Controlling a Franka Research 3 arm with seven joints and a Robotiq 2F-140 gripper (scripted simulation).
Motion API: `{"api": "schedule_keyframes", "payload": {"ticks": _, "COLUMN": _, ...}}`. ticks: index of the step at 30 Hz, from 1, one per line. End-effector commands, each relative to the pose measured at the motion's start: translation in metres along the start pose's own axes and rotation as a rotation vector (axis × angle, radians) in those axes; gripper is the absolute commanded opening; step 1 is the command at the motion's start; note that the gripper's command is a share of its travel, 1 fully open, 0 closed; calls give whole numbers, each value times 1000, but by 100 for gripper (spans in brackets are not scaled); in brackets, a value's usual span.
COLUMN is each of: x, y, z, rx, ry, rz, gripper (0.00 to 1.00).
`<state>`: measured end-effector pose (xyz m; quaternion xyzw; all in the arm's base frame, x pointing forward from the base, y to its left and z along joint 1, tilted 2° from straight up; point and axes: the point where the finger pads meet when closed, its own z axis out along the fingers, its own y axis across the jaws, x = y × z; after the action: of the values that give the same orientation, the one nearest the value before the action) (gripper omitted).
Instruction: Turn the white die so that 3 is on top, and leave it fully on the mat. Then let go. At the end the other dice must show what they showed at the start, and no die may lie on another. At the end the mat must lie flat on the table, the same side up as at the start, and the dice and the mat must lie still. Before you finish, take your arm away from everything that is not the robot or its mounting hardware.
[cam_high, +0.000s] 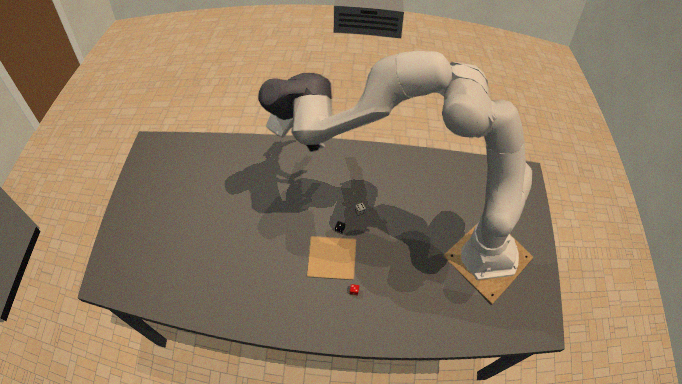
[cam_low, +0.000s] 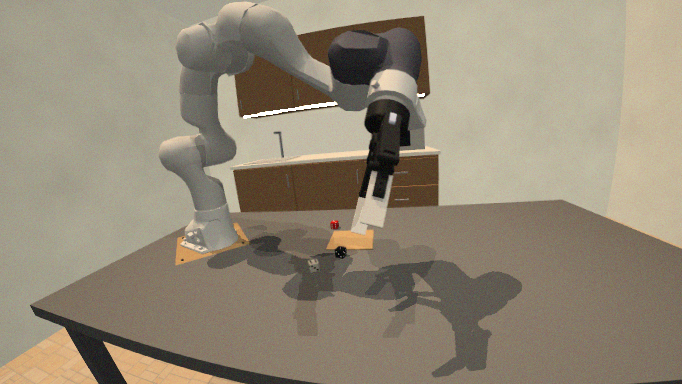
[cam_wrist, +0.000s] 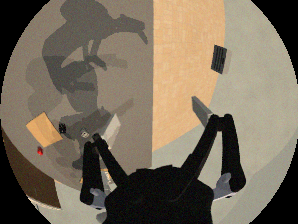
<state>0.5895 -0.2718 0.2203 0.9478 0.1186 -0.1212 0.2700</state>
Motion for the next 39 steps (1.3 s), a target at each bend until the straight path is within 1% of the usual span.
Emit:
{"api": "schedule_keyframes", "payload": {"ticks": 1, "x": 2, "y": -37, "z": -6, "rx": 102, "ry": 85, "rz": -17, "gripper": 100}}
{"api": "schedule_keyframes", "payload": {"ticks": 3, "x": -16, "y": -69, "z": -10, "rx": 194, "ry": 131, "rz": 0, "gripper": 100}}
{"api": "schedule_keyframes", "payload": {"ticks": 4, "x": -17, "y": -70, "z": -10, "rx": 195, "ry": 132, "rz": 1, "gripper": 100}}
{"api": "schedule_keyframes", "payload": {"ticks": 6, "x": -35, "y": -100, "z": -15, "rx": 275, "ry": 174, "rz": 25, "gripper": 100}}
{"api": "schedule_keyframes", "payload": {"ticks": 7, "x": -43, "y": -112, "z": -17, "rx": 307, "ry": 191, "rz": 37, "gripper": 100}}
{"api": "schedule_keyframes", "payload": {"ticks": 8, "x": -44, "y": -114, "z": -17, "rx": 311, "ry": 193, "rz": 39, "gripper": 100}}
{"api": "schedule_keyframes", "payload": {"ticks": 11, "x": -67, "y": -149, "z": -21, "rx": 396, "ry": 240, "rz": 83, "gripper": 100}}
{"api": "schedule_keyframes", "payload": {"ticks": 13, "x": -79, "y": -166, "z": -22, "rx": 438, "ry": 263, "rz": 112, "gripper": 100}}
{"api": "schedule_keyframes", "payload": {"ticks": 15, "x": -89, "y": -179, "z": -22, "rx": 468, "ry": 280, "rz": 136, "gripper": 100}}
{"api": "schedule_keyframes", "payload": {"ticks": 17, "x": -89, "y": -179, "z": -22, "rx": 468, "ry": 280, "rz": 136, "gripper": 100}}
{"api": "schedule_keyframes", "payload": {"ticks": 20, "x": -98, "y": -192, "z": -21, "rx": 495, "ry": 296, "rz": 161, "gripper": 100}}
{"api": "schedule_keyframes", "payload": {"ticks": 23, "x": -102, "y": -197, "z": -20, "rx": 506, "ry": 303, "rz": 172, "gripper": 100}}
{"api": "schedule_keyframes", "payload": {"ticks": 39, "x": -103, "y": -198, "z": -20, "rx": 507, "ry": 304, "rz": 174, "gripper": 100}}
